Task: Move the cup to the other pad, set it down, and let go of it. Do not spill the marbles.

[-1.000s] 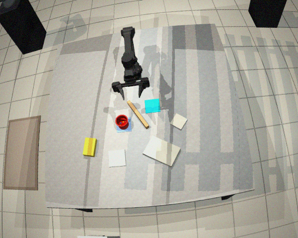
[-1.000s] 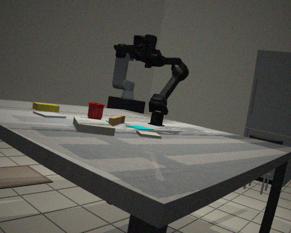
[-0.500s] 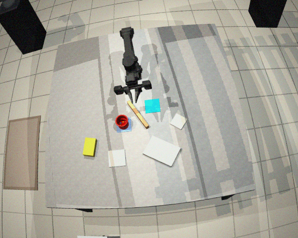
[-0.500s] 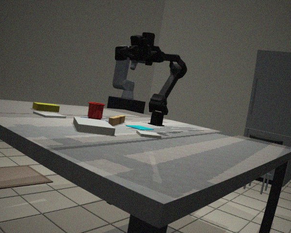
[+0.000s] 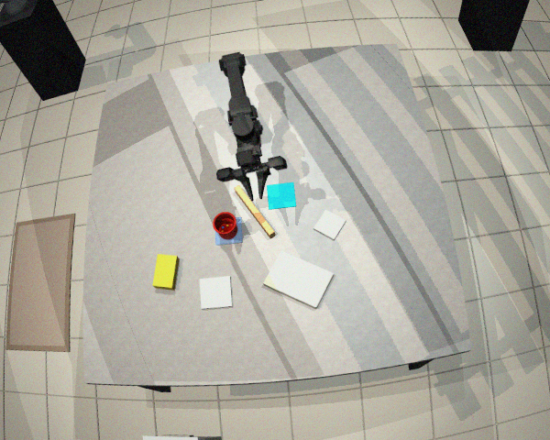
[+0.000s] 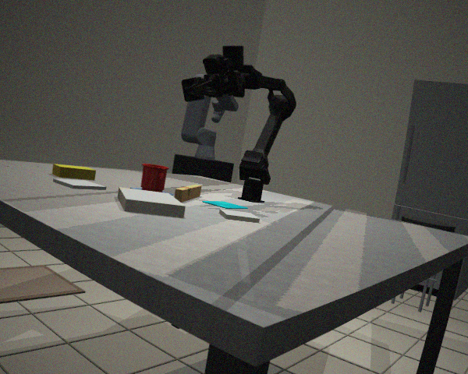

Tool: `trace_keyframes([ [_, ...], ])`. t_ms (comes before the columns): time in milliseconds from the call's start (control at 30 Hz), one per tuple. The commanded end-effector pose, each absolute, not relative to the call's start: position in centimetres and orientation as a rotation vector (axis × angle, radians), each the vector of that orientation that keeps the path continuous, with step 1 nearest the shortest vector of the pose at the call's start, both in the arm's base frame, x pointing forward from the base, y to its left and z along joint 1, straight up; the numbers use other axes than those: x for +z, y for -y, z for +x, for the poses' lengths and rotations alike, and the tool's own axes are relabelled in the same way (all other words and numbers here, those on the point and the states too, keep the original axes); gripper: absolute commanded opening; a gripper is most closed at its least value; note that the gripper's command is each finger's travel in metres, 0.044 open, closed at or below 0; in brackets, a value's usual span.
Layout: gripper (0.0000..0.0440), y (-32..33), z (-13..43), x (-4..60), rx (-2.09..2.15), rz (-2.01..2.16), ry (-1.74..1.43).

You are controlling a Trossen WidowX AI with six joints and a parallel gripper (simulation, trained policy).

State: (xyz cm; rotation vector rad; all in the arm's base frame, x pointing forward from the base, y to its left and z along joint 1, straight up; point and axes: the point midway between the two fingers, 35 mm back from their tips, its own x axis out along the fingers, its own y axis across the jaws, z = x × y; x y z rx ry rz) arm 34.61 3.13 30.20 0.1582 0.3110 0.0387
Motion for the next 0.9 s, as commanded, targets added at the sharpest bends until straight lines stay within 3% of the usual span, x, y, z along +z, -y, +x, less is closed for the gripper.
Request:
trace_keyframes([
  [0,0.0098,-3.5,35.1,29.9,0.033,0.178,-0.362],
  [867,0.0104,-4.9,36.5,25.8,-0.037,0.225,-0.785],
])
